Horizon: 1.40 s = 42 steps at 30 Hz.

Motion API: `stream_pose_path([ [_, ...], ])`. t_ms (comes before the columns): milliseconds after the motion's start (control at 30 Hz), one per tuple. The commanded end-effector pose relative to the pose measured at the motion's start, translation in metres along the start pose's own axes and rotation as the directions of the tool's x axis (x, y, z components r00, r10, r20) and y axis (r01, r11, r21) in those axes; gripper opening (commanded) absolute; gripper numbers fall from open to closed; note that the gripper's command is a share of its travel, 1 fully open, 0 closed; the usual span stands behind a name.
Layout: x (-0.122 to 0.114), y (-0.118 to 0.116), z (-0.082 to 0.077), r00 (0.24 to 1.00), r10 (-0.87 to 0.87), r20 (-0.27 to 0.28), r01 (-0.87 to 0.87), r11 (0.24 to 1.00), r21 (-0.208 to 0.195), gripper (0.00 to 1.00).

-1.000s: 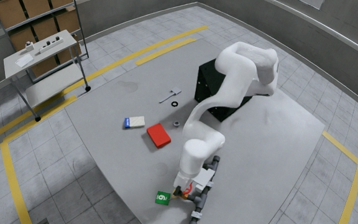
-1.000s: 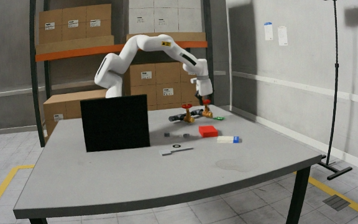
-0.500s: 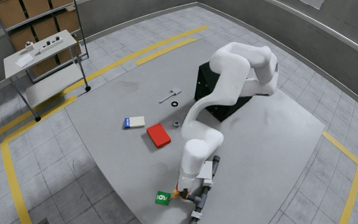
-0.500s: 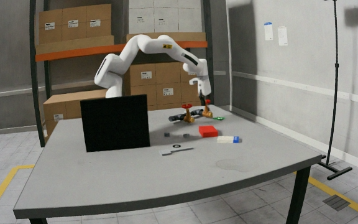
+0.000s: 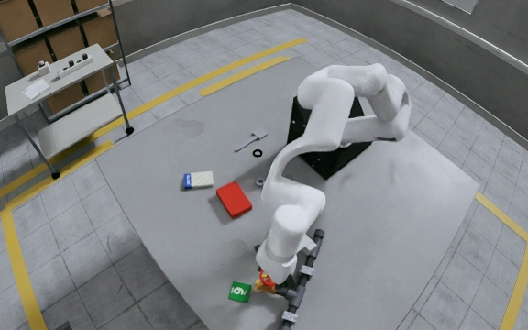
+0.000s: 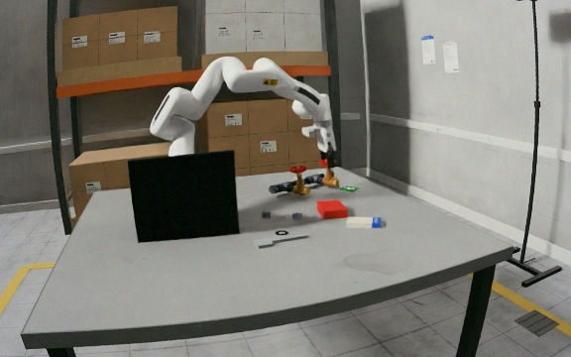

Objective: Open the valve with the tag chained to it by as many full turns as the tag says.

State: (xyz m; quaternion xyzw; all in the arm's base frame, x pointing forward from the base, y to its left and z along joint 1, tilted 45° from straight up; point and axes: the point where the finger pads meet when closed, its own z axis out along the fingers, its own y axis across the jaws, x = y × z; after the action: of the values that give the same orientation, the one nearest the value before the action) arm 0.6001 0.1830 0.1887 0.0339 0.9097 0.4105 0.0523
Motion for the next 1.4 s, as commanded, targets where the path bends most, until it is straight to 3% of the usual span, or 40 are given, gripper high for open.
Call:
stream_pose_path([
  [0,-0.0011,-0.0004,-0.0014,0.961,-0.275,-0.006,0.275,0.961,-0.011,0.0],
  [133,-0.0011,-0.0004,-0.0014,0.866,-0.5,-0.002,0.5,0.866,-0.011,0.0],
  [300,-0.0011,-0.0004,-0.0014,0.678,-0.735,0.001,0.735,0.678,-0.01,0.0],
  [367,-0.0011,-0.0004,-0.0014,0.678,-0.735,0.001,0.735,0.678,-0.01,0.0],
  [400,-0.0011,-0.0004,-0.0014,0.602,-0.798,0.002,0.798,0.602,-0.013,0.0],
  [600,-0.0011,-0.0004,-0.0014,0.352,-0.936,0.005,0.936,0.352,-0.012,0.0],
  [833,-0.0011,-0.0004,-0.0014,0.138,-0.99,0.008,0.99,0.138,-0.011,0.0],
  [1133,-0.0011,-0.0004,-0.0014,0.039,-0.999,0.009,0.999,0.039,-0.01,0.0],
  [1367,-0.0011,-0.0004,-0.0014,0.022,-1.0,0.009,1.0,0.022,-0.01,0.0],
])
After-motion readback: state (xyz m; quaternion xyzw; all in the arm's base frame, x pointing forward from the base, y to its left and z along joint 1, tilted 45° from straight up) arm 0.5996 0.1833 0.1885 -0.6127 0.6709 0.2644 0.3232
